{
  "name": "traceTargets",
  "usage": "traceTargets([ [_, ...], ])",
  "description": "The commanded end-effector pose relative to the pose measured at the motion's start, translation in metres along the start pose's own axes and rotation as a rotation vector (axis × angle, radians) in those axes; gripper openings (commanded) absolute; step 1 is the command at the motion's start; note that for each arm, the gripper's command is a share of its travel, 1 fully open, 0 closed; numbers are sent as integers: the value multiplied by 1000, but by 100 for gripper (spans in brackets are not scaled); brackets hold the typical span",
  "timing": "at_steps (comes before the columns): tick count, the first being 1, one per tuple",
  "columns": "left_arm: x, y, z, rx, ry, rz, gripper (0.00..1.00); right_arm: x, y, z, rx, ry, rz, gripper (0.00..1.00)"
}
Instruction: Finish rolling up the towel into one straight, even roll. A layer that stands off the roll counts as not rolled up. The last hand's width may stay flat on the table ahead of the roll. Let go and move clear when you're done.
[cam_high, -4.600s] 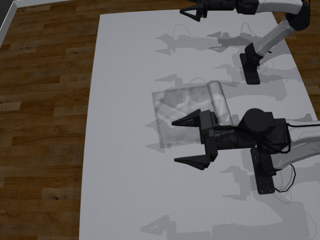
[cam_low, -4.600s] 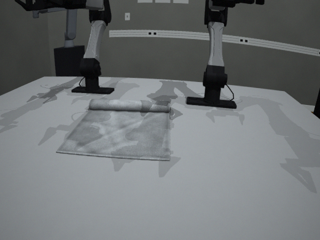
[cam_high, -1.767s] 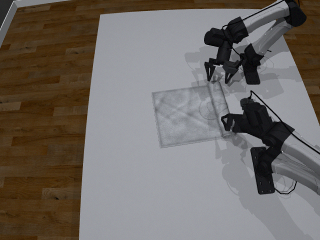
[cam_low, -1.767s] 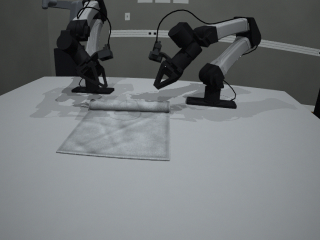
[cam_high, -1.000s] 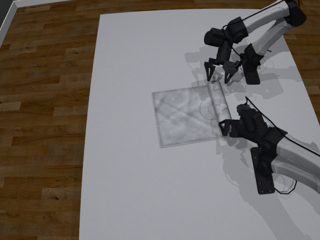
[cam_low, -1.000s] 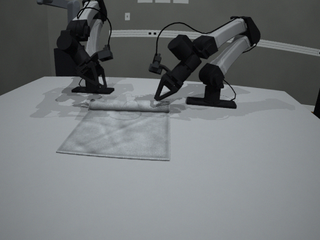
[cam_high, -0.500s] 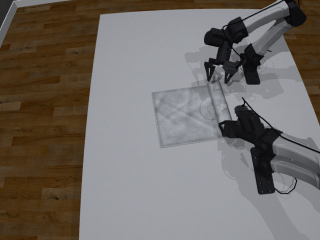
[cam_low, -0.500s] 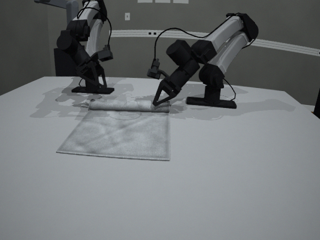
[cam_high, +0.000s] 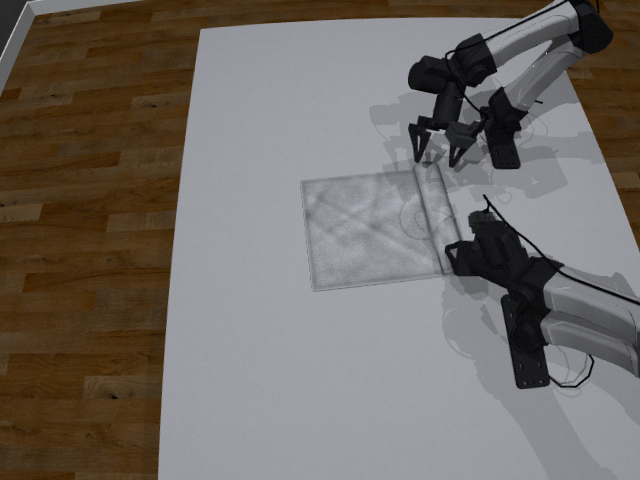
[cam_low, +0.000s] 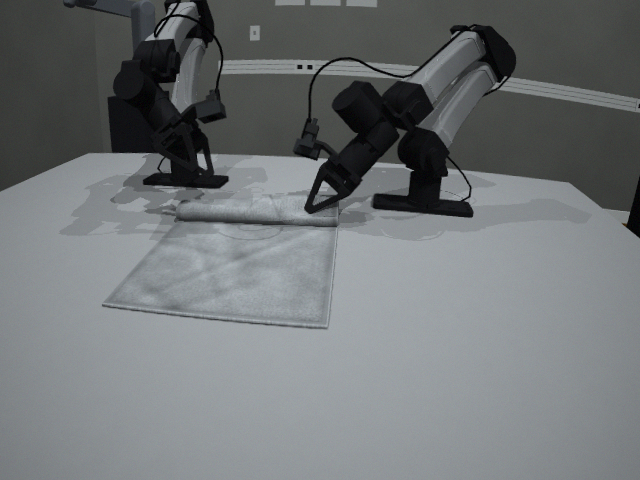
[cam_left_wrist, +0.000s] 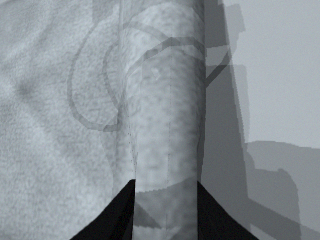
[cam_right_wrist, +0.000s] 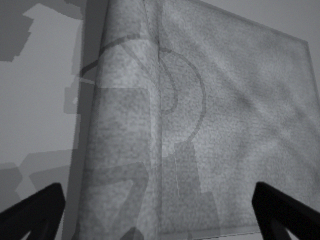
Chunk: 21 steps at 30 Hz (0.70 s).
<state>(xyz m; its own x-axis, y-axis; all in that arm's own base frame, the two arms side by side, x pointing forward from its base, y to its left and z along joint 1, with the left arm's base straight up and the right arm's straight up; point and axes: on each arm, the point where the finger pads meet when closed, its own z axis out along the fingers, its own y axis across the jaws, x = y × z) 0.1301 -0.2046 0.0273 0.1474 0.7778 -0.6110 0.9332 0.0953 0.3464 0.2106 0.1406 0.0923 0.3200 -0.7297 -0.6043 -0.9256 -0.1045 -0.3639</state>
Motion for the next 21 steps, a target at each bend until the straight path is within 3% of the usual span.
traceTargets([
  [1,6,-3,2,-1,14,-8,27,2,7,4,-26,3,5,98],
  [15,5,-3,2,50,14,-52,25,3,7,4,-26,3,6,98],
  [21,4,-2,1,144,14,-131,25,5,6,5,-25,4,7,98],
])
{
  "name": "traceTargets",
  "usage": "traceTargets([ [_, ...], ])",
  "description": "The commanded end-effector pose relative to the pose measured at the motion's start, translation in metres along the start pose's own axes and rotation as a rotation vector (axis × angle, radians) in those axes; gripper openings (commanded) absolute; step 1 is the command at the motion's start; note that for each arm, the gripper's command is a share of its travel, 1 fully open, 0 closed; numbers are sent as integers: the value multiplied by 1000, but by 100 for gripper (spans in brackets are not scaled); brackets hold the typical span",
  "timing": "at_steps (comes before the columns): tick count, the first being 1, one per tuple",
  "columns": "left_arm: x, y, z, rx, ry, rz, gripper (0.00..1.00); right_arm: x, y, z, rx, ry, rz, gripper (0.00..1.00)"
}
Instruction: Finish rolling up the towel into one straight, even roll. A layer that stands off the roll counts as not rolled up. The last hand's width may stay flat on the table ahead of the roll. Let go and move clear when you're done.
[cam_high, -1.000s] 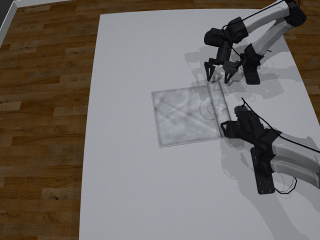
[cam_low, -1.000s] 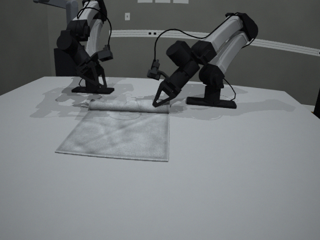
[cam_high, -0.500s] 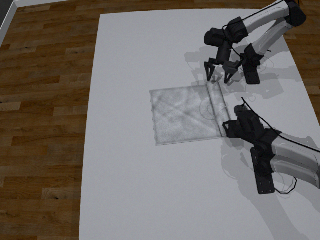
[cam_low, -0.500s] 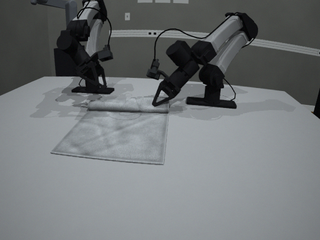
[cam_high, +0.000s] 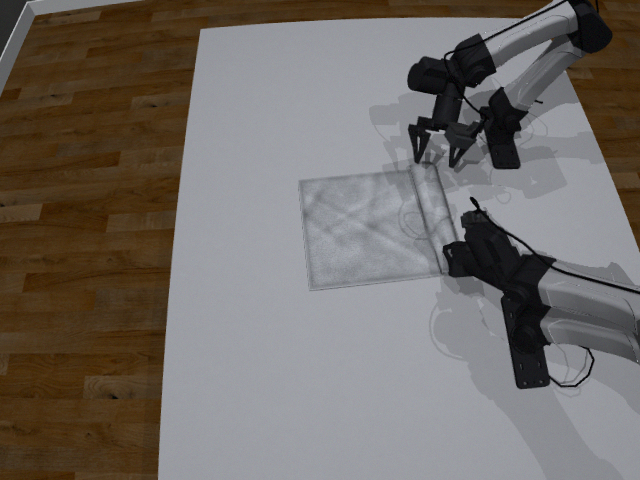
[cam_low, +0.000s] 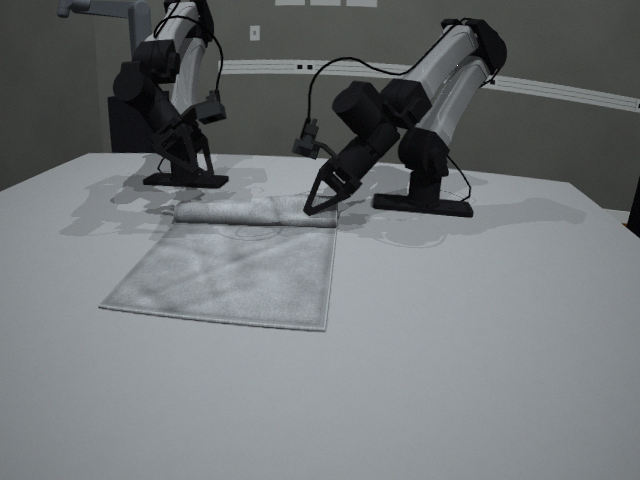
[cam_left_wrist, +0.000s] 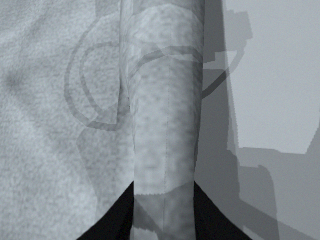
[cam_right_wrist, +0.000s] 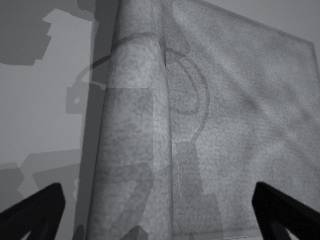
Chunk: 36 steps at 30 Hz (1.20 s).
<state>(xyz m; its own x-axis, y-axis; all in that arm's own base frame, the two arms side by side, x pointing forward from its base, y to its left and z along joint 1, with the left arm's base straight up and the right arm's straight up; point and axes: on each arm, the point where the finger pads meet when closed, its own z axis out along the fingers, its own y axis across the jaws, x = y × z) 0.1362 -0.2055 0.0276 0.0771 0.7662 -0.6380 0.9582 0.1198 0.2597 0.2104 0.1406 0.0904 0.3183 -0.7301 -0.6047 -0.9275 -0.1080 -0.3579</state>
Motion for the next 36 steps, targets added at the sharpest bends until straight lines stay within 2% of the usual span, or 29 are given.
traceTargets([
  [1,5,-8,-1,107,22,-71,25,4,5,4,-18,4,5,98],
  [9,3,-7,-3,280,25,-220,25,7,4,5,-16,4,7,98],
  [11,3,-7,-3,280,25,-220,25,7,4,5,-16,4,7,98],
  [26,0,-6,-7,624,31,-514,25,9,3,5,-15,5,9,98],
  [28,0,-6,-7,624,31,-514,25,9,3,5,-15,5,9,98],
  [36,-1,-5,-8,755,33,-626,25,9,3,5,-15,5,9,98],
])
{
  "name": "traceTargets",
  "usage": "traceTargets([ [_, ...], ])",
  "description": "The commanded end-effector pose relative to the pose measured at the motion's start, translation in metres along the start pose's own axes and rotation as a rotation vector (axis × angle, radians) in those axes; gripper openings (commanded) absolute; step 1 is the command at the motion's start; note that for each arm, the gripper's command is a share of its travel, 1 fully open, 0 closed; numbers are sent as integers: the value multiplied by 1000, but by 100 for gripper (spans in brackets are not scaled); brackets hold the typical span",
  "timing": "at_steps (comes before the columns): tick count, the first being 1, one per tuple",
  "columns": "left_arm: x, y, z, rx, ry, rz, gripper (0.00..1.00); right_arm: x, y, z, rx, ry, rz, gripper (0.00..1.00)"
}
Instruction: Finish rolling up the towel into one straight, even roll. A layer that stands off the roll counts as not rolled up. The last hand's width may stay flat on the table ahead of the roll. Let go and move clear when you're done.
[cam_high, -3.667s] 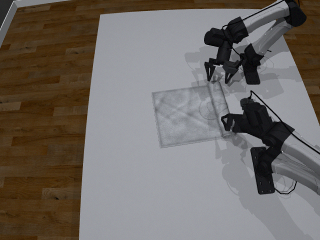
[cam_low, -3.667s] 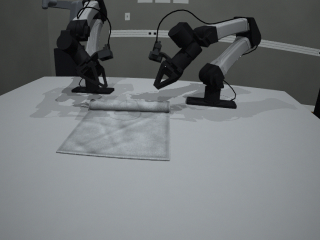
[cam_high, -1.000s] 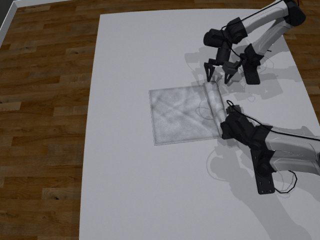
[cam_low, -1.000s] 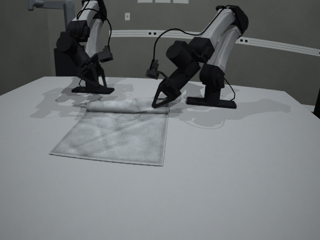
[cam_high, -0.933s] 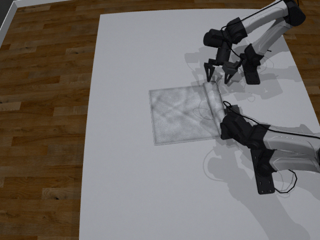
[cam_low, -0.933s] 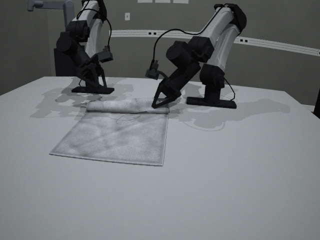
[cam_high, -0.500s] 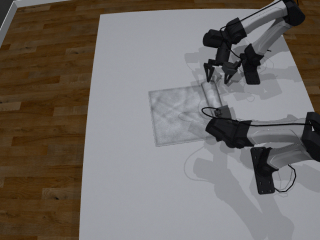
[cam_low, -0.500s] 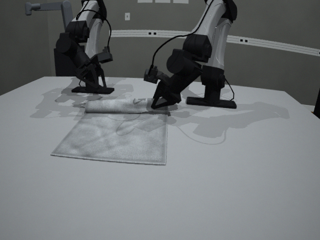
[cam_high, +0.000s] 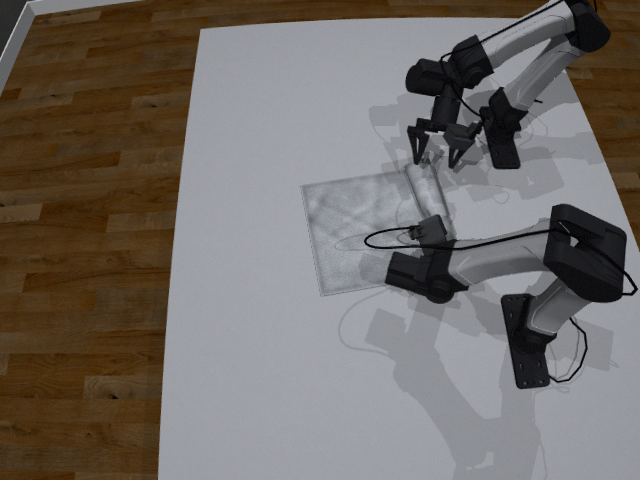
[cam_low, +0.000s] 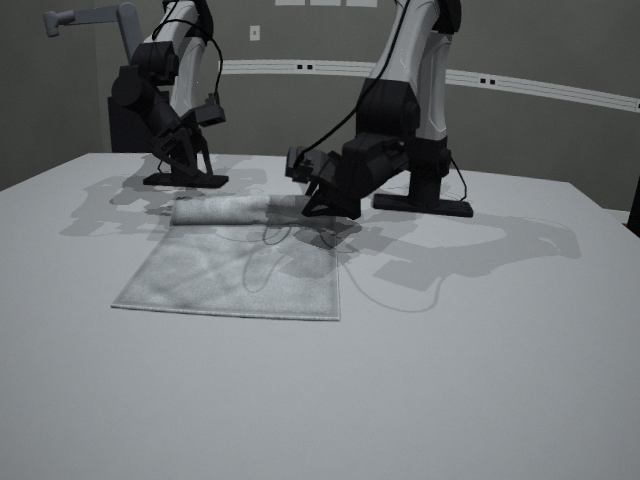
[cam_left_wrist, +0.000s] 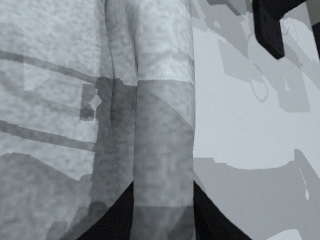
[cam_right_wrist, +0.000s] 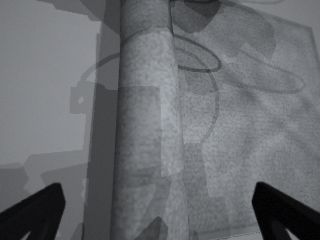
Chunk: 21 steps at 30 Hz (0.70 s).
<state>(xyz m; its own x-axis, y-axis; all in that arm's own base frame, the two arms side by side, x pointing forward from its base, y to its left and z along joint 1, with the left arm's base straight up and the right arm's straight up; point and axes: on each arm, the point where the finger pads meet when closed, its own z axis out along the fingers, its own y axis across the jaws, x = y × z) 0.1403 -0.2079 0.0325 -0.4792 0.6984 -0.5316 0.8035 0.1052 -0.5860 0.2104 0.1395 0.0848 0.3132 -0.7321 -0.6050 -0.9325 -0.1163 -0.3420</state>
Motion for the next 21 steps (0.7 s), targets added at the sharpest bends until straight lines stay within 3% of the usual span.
traceTargets([
  [1,10,-9,0,91,38,-58,25,5,1,2,3,3,4,98],
  [21,16,-2,7,131,39,-92,25,3,-4,3,-17,-8,-20,98],
])
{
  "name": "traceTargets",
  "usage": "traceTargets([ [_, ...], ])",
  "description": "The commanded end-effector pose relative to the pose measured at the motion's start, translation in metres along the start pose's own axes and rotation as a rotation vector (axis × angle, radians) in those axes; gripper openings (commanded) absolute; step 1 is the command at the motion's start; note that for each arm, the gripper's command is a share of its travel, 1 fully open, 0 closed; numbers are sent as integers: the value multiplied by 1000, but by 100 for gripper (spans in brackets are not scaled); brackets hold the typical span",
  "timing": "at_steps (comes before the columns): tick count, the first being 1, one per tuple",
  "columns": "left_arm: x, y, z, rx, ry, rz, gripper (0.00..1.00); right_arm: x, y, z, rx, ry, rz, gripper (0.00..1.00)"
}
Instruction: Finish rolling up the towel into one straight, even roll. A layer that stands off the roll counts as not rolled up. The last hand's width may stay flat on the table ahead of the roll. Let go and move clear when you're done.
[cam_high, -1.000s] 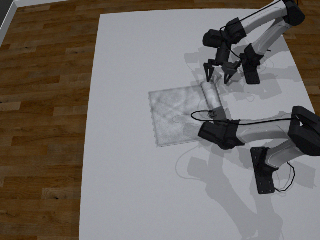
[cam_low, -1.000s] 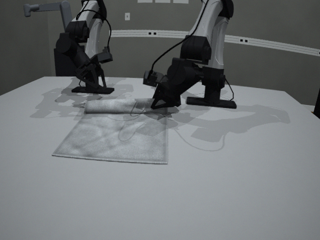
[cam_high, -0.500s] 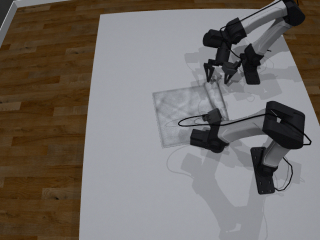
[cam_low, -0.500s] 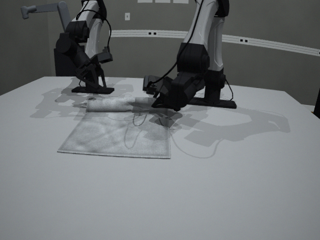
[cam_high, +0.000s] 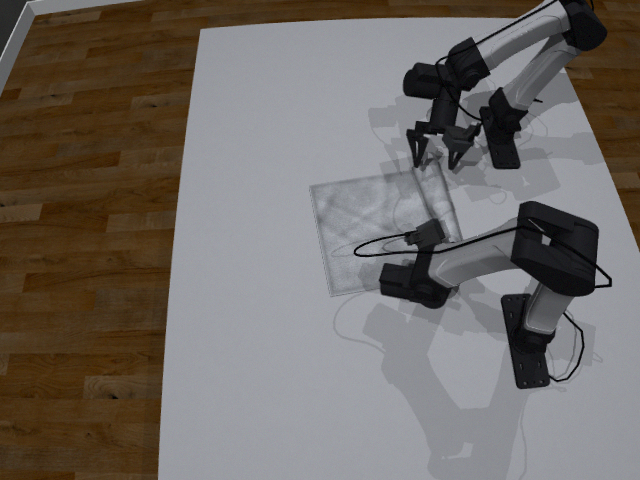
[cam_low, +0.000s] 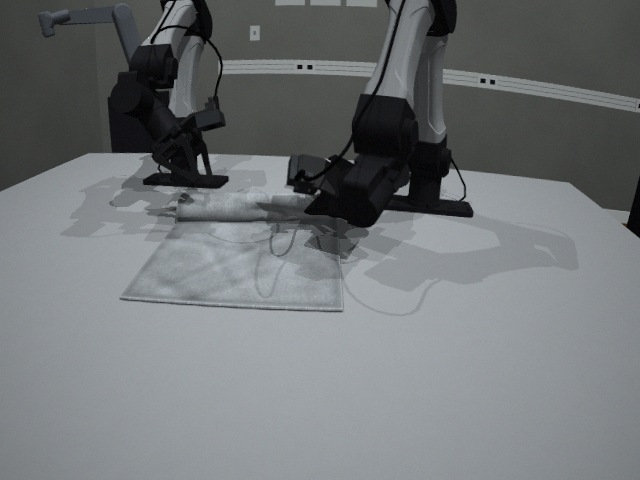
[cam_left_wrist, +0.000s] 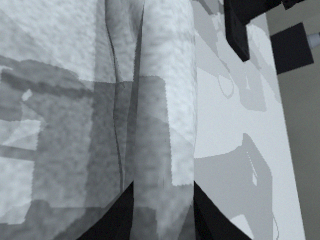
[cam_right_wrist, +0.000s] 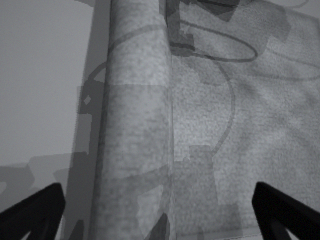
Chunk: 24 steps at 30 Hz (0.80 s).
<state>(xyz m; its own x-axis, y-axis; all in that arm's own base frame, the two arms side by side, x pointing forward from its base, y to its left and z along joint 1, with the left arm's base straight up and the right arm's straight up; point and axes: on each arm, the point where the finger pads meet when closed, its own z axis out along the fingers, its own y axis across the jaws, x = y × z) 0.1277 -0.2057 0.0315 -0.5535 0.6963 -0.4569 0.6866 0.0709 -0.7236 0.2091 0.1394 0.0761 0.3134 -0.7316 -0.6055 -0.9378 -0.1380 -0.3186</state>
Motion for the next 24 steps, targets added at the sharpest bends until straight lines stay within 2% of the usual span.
traceTargets([
  [1,7,9,2,-22,29,11,25,0,-7,-1,15,-7,-20,98],
  [17,7,9,2,-22,29,11,25,29,13,35,15,-7,-21,98],
  [24,7,9,2,-22,29,11,25,31,3,38,15,-7,-21,98],
])
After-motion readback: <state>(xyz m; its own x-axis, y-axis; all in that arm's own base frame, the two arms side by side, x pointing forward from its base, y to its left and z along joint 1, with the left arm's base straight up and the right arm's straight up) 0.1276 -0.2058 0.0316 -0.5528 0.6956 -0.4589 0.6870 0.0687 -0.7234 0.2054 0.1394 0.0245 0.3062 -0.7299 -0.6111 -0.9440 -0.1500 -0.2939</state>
